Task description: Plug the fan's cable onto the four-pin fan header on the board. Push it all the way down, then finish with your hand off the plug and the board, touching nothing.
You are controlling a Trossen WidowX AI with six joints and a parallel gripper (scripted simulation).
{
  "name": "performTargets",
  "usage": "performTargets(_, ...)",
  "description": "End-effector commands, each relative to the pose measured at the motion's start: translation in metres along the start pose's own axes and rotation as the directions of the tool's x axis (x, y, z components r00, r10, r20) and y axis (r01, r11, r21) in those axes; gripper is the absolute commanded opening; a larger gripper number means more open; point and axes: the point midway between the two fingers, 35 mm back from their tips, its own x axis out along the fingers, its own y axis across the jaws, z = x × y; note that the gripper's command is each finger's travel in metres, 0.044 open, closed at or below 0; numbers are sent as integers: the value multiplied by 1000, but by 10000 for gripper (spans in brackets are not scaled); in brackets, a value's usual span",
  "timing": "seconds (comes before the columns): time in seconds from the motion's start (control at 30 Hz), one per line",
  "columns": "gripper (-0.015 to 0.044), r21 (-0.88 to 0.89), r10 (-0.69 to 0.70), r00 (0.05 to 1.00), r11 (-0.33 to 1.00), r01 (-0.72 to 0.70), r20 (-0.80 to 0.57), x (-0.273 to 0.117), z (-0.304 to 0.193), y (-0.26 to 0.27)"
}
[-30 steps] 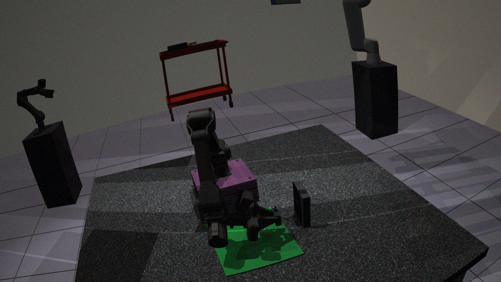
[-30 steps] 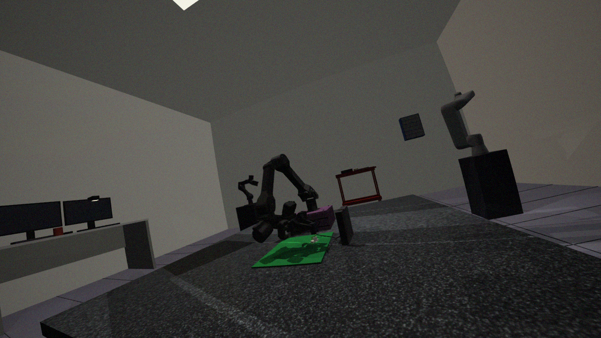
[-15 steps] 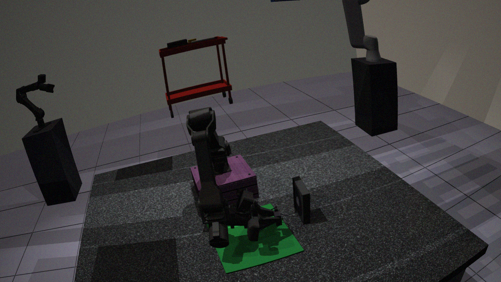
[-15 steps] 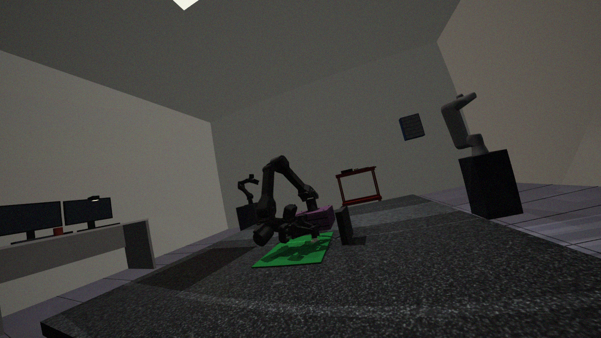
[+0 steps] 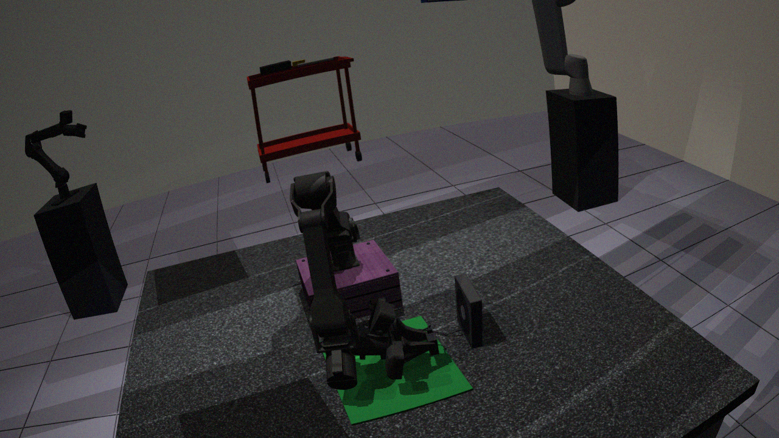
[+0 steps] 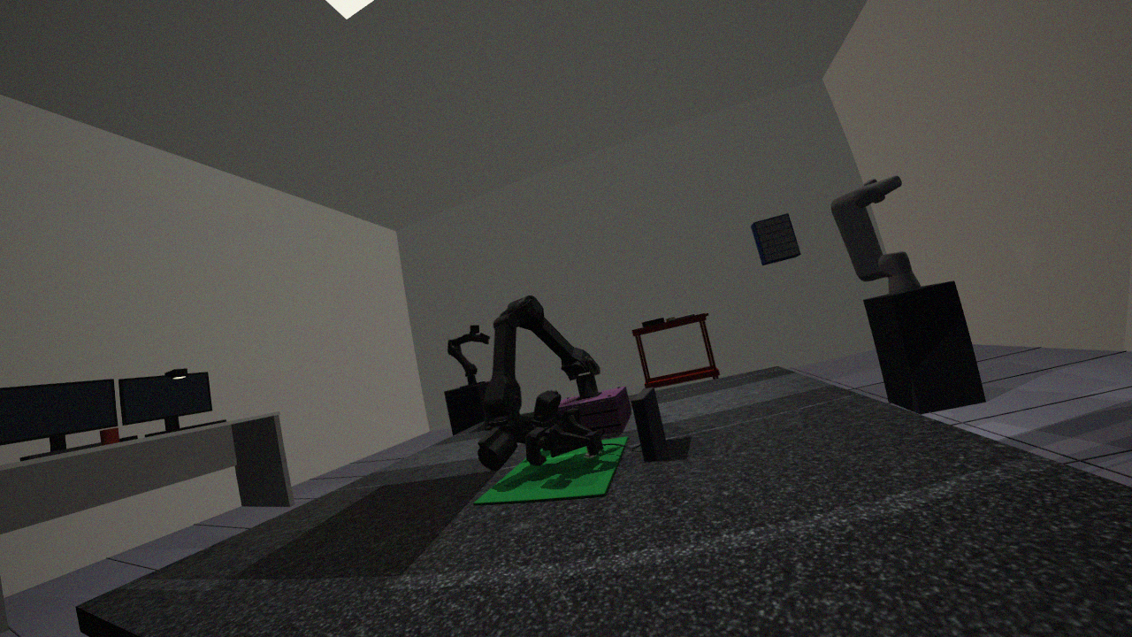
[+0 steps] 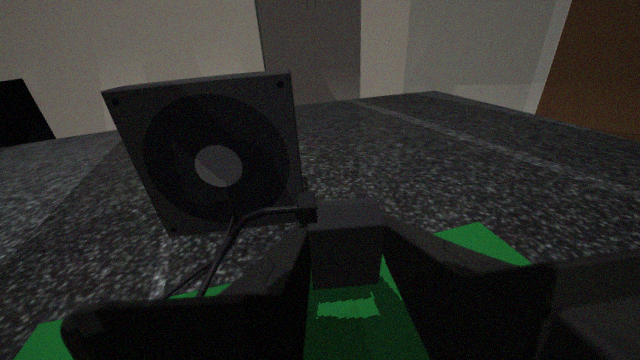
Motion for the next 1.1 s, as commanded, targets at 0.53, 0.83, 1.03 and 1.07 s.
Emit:
performTargets(0.53,0,-3,-1,1000,1000,1,0,3,-16,-1)
performTargets(0.83,0,-3,-1,1000,1000,1,0,5,-24,-1)
performTargets(1.03,0,5,0,1000,1000,0,1,5,-25,0)
performTargets(1.07,0,5,0,1000,1000,0,1,5,-25,0)
